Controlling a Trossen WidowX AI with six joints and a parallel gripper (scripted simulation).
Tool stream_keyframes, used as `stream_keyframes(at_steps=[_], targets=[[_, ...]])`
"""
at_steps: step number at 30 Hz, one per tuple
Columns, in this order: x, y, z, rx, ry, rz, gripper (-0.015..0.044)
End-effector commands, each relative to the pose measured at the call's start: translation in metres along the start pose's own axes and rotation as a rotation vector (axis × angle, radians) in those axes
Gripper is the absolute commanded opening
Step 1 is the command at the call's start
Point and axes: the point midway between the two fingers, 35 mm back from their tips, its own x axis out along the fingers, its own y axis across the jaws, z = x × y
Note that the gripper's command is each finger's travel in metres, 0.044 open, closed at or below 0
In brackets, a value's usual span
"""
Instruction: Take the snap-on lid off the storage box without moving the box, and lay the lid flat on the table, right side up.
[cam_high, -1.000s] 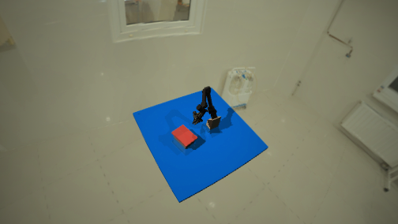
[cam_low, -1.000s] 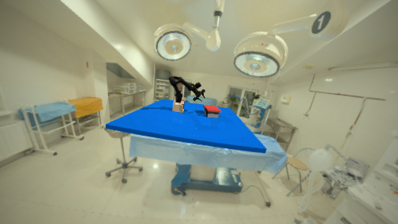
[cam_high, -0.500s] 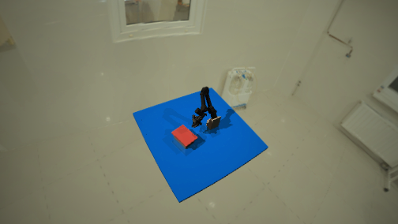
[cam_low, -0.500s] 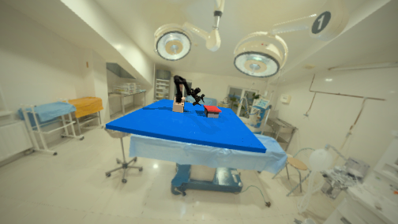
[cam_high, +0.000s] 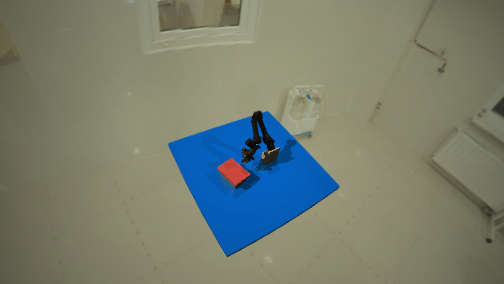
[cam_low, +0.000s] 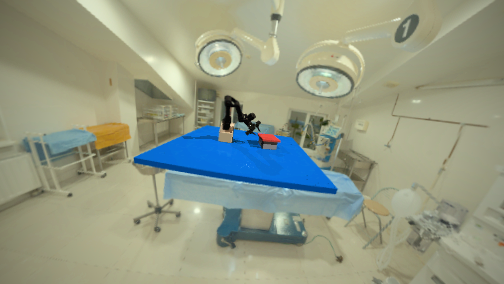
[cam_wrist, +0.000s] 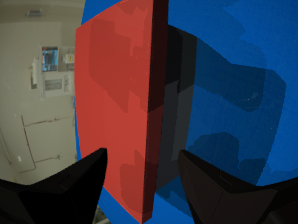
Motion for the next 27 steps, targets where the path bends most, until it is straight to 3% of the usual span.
stream_keyframes(at_steps=[1, 27], targets=[[0.006, 0.002, 0.000, -0.002, 0.003, 0.006, 0.0235], [0.046, -0.002, 0.000, -0.003, 0.000, 0.009, 0.0235]])
